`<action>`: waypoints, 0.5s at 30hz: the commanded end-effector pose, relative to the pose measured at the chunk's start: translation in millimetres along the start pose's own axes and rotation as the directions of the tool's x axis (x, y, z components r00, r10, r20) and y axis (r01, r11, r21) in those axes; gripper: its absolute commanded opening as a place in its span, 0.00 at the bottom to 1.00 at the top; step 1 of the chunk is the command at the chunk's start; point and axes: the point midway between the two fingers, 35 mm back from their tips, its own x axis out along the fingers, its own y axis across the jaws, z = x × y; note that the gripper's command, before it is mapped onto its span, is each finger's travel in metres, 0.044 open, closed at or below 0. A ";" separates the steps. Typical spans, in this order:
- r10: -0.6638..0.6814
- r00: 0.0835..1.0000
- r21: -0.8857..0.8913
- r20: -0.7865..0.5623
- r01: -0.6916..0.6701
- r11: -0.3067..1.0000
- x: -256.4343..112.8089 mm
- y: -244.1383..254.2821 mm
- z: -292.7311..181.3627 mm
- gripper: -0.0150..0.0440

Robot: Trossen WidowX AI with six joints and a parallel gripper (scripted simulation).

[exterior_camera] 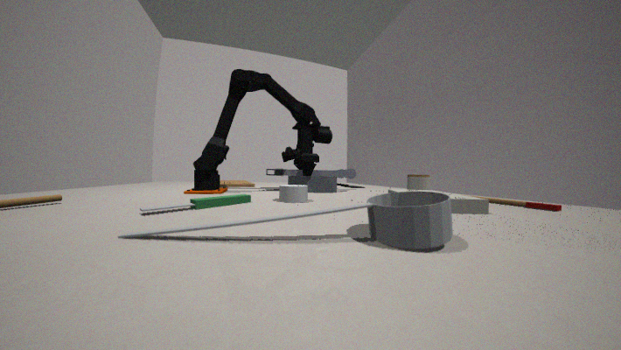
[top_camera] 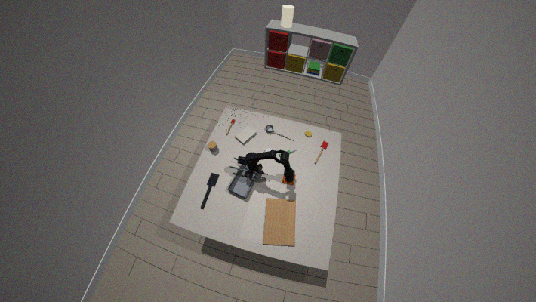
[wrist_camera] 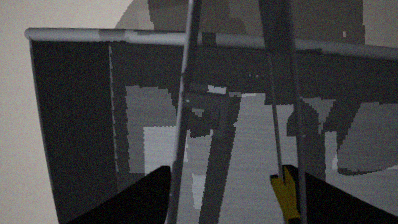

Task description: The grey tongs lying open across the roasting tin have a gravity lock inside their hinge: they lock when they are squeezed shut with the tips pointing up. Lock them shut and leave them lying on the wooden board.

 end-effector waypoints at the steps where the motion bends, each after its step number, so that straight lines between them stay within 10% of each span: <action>1: 0.000 1.000 0.000 -0.001 0.000 1.000 -0.4 0.0 -0.3 0.63; 15: 0.000 1.000 0.000 -0.001 0.000 1.000 -0.4 0.0 -0.3 0.47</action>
